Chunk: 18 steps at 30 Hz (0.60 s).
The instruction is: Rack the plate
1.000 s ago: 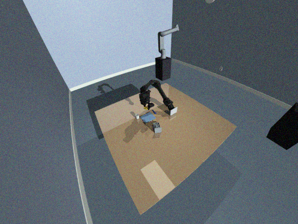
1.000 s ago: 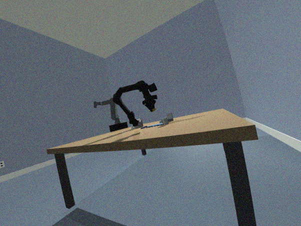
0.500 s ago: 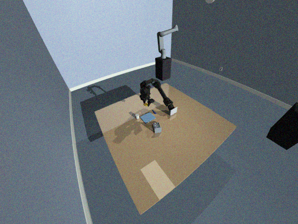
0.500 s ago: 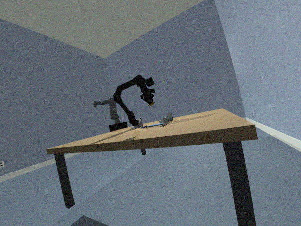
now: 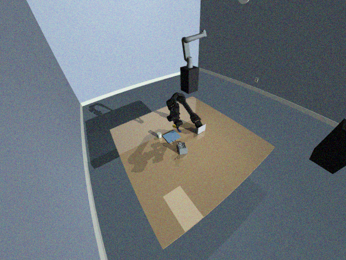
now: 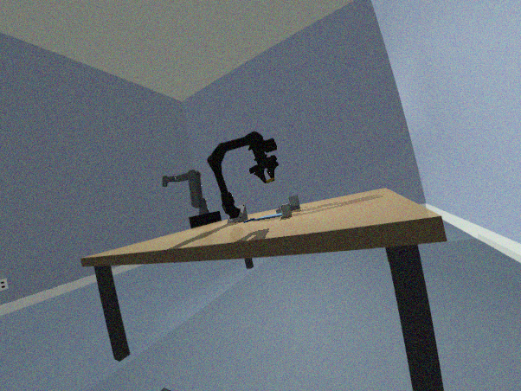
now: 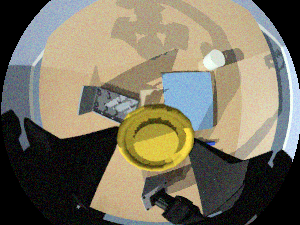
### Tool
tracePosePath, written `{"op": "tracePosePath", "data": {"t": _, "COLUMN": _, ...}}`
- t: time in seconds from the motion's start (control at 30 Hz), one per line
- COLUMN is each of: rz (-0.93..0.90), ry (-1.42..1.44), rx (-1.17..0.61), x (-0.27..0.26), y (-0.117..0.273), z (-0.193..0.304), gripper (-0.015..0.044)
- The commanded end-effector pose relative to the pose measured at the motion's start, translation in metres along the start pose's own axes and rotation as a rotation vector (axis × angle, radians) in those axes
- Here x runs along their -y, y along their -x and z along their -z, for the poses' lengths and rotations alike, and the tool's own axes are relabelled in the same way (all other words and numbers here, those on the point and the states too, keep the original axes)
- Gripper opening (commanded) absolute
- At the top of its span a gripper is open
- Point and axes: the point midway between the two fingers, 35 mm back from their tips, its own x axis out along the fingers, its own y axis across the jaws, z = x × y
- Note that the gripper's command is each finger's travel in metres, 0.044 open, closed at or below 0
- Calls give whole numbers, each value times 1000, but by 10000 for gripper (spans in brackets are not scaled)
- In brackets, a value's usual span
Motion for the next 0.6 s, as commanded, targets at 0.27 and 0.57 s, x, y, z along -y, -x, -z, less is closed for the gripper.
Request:
{"op": "tracePosePath", "data": {"t": 0.27, "rz": 38, "ry": -236, "rx": -41, "x": -39, "y": -5, "z": 24, "gripper": 0}}
{"op": "tracePosePath", "data": {"t": 0.57, "rz": -8, "ry": -172, "rx": -107, "x": -36, "y": -22, "z": 25, "gripper": 0}}
